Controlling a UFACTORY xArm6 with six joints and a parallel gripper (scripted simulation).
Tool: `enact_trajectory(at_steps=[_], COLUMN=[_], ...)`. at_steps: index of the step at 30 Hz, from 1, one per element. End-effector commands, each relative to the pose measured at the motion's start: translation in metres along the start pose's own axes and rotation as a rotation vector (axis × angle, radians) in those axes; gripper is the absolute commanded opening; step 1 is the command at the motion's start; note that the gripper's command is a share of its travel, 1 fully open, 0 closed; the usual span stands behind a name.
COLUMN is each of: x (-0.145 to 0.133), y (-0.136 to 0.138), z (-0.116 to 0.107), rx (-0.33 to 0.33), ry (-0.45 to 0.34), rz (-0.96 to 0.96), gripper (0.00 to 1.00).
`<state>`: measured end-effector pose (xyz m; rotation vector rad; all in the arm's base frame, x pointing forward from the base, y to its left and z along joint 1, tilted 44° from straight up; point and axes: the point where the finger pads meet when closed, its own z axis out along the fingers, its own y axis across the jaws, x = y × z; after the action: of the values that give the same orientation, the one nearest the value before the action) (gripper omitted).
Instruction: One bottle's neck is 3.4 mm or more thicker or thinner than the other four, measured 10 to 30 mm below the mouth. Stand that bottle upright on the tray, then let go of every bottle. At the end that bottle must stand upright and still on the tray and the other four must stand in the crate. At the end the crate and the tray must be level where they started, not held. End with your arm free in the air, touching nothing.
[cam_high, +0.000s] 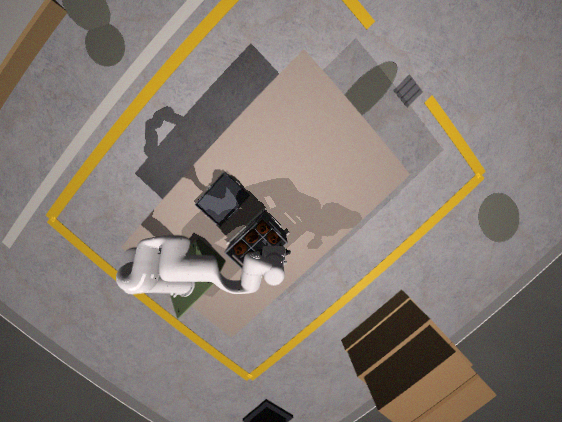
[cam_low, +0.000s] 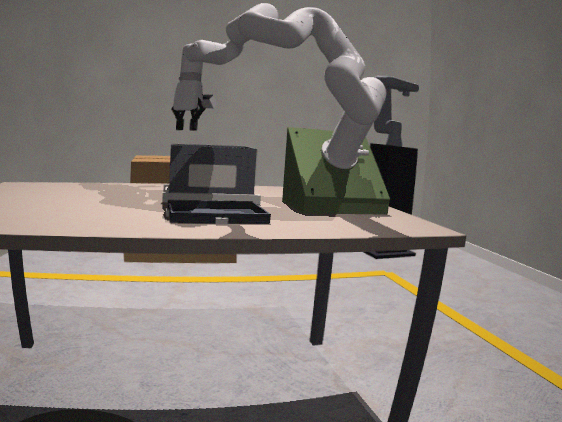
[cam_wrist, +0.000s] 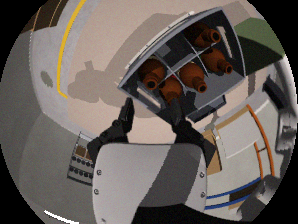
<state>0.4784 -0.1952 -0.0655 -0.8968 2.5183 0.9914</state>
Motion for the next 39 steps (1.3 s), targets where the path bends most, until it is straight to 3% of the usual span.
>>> enact_trajectory(at_steps=[1,39], x=[-0.001,-0.001], y=[-0.001,-0.001], z=[-0.002,0.03], rx=[0.004,0.004], ry=[-0.001,-0.001], rz=[-0.001,-0.001], gripper=[0.65,0.65])
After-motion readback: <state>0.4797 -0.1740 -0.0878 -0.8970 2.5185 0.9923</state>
